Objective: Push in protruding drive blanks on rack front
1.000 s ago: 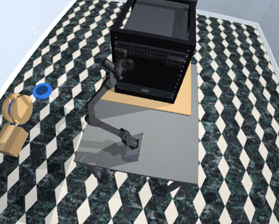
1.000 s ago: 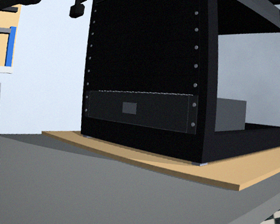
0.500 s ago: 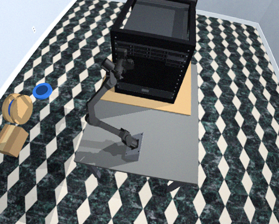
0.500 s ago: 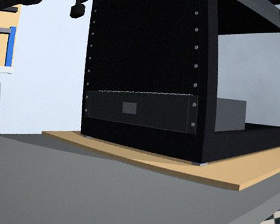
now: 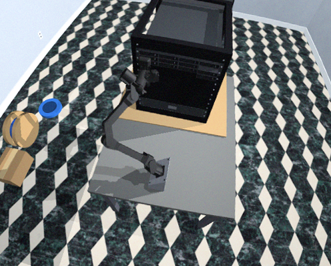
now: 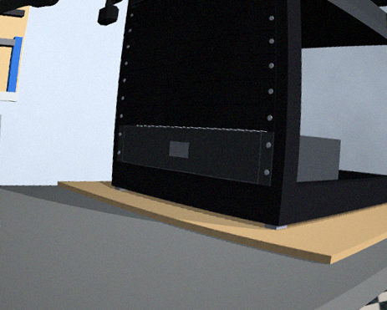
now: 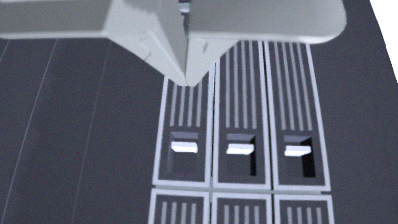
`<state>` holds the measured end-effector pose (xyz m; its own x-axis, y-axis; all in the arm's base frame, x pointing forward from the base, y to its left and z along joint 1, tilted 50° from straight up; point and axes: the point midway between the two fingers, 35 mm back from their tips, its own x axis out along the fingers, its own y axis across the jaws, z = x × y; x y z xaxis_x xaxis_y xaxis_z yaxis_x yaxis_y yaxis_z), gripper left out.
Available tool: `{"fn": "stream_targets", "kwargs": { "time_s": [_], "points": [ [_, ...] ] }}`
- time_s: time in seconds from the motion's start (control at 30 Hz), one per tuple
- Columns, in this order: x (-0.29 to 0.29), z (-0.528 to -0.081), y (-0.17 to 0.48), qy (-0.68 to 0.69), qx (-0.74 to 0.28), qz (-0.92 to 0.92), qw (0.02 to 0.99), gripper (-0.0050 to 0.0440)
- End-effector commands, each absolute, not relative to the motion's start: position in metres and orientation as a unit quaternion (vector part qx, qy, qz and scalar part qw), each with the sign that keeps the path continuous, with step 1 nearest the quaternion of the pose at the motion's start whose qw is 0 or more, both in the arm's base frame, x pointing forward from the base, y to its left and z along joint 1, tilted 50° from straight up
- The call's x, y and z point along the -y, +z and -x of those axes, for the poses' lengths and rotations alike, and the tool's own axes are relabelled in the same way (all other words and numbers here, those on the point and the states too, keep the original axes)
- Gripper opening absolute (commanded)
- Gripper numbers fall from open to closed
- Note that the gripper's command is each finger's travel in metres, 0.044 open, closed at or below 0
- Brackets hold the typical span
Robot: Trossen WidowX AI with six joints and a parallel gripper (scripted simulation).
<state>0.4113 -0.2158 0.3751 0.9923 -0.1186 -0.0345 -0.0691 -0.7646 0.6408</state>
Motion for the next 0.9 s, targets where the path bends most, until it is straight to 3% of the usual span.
{"fn": "stream_targets", "kwargs": {
  "time_s": [0.0,0.87],
  "points": [
    [0.2167,-0.4128,0.3843,-0.029,0.055,-0.937,0.344,-0.0050],
    [0.2171,-0.4158,0.3835,-0.029,0.055,-0.937,0.344,-0.0050]
  ]
}}
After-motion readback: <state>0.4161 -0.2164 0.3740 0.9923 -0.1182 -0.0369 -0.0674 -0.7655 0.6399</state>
